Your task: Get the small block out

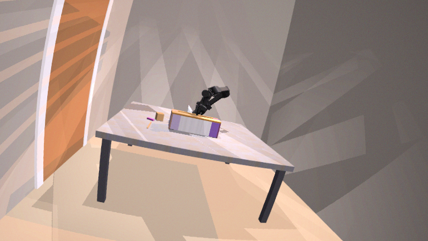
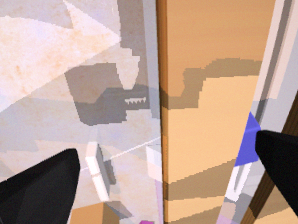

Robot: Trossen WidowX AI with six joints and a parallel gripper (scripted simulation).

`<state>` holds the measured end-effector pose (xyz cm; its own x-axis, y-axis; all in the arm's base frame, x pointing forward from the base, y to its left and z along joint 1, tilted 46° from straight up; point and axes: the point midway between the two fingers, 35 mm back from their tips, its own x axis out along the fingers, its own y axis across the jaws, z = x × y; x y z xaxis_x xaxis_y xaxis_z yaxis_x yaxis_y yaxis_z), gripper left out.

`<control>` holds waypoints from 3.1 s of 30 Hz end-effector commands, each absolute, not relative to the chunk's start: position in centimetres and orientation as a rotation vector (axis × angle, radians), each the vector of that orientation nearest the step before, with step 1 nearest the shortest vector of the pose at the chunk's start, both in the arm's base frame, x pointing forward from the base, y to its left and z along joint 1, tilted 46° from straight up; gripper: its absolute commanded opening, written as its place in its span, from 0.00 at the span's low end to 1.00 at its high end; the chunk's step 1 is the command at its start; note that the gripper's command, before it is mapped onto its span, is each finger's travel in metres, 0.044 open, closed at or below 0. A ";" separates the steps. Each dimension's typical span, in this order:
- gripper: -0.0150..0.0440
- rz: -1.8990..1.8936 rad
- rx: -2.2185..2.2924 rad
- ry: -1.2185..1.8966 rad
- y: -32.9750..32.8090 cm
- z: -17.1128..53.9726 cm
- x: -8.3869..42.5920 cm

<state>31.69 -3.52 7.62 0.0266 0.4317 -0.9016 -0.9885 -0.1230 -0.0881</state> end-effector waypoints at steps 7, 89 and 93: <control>0.93 1.444 -0.993 0.762 -2.2 6.5 31.6; 0.93 1.442 -0.996 0.770 -10.5 -4.1 33.2; 0.93 1.441 -0.991 0.773 -13.0 -1.4 33.3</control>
